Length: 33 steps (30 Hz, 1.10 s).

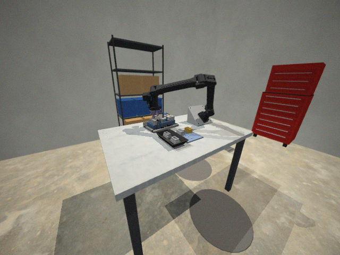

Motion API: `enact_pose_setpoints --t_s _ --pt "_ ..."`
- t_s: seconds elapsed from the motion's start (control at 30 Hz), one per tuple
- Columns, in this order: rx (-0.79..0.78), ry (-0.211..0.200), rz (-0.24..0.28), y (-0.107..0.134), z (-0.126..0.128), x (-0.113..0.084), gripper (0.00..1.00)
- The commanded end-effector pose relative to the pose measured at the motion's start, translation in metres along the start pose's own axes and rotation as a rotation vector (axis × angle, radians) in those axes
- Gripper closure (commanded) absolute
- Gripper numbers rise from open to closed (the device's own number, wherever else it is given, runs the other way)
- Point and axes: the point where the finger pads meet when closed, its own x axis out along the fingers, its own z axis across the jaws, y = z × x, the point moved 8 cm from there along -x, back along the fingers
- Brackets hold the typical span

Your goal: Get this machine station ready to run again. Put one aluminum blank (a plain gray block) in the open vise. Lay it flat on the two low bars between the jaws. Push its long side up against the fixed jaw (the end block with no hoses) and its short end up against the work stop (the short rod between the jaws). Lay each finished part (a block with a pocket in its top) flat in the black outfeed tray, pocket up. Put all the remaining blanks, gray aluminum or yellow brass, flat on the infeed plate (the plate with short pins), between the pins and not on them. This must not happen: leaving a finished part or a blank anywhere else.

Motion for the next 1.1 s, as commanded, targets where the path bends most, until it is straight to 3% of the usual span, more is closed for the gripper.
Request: enact_pose_setpoints --t_s 0.0,1.07 --pt "-0.034 -0.050 -0.031 0.0029 0.0142 -0.0319 1.00" --pt "-0.029 -0.051 -0.030 0.0008 0.0132 -0.0328 1.00"
